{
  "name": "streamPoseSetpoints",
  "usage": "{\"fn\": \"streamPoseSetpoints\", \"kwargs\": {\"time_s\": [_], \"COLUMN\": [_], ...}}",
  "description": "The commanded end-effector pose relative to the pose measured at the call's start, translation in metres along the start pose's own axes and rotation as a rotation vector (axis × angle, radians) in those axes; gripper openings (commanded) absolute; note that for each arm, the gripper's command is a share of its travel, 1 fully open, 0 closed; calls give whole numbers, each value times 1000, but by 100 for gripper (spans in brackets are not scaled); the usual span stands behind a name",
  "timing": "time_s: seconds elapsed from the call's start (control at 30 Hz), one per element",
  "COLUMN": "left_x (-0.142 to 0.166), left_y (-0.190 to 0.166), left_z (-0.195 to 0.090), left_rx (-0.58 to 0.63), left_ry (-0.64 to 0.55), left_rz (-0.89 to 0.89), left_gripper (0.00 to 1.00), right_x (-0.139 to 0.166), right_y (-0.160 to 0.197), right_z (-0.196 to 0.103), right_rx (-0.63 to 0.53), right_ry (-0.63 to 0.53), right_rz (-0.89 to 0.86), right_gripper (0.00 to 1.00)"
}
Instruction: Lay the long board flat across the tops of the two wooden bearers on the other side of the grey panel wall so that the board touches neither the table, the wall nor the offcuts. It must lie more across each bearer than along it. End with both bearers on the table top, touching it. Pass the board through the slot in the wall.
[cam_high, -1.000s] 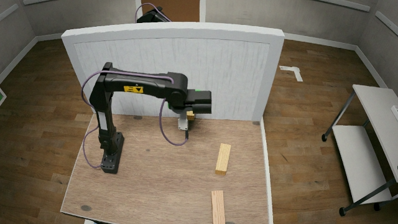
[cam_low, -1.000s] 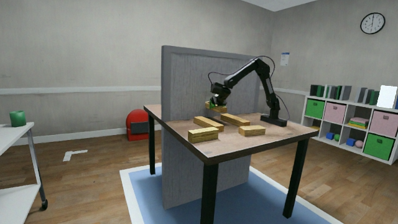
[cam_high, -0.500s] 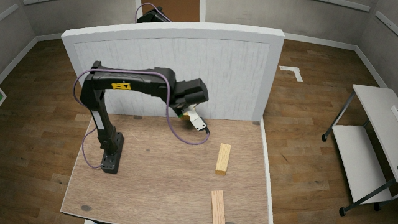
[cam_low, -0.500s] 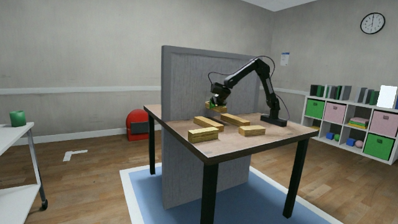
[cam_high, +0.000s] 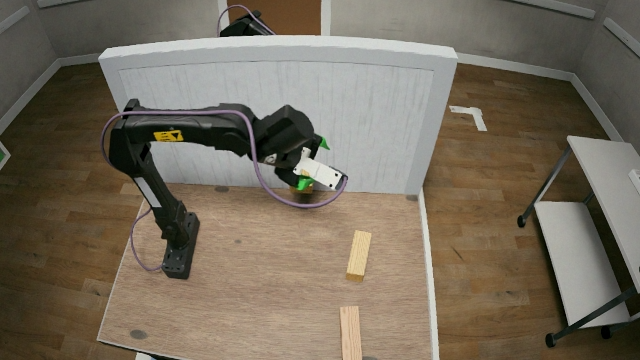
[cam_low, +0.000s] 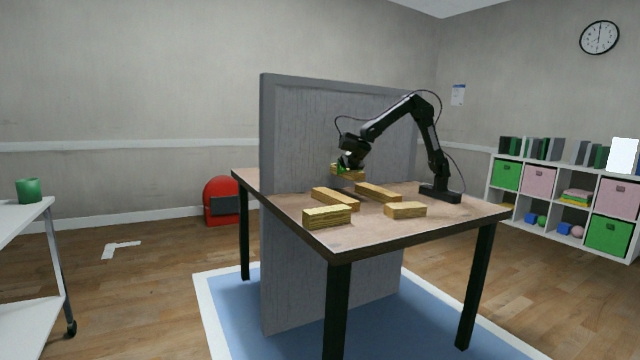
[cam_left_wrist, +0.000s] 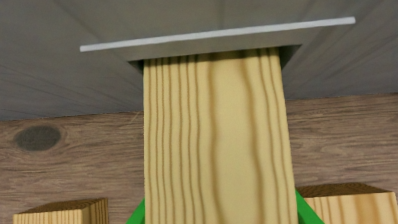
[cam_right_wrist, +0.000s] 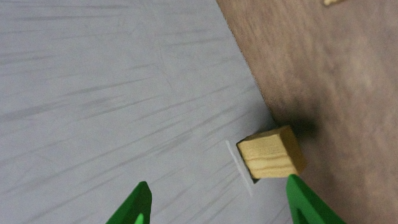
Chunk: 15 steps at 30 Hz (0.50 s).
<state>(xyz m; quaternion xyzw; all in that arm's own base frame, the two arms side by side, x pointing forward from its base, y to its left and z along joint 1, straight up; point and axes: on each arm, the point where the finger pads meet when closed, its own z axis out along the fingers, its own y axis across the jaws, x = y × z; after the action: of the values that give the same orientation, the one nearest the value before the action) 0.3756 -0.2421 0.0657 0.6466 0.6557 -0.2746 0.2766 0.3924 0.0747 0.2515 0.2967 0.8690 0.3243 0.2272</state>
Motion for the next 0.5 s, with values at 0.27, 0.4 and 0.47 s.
{"fn": "streamPoseSetpoints", "kwargs": {"time_s": [0.27, 0.4, 0.47], "left_x": [-28, -28, -28], "left_y": [4, 4, 4], "left_z": [-13, -13, -13], "left_rx": [-23, -23, -23], "left_ry": [-56, -56, -56], "left_rz": [44, 44, 44], "left_gripper": [0, 0, 0], "right_x": [-53, -61, -71], "right_y": [45, 47, 54], "right_z": [-54, -68, -88], "right_rx": [-106, -103, -76], "right_ry": [-478, -569, -677], "right_rz": [-539, -607, -698], "right_gripper": [78, 78, 78]}}
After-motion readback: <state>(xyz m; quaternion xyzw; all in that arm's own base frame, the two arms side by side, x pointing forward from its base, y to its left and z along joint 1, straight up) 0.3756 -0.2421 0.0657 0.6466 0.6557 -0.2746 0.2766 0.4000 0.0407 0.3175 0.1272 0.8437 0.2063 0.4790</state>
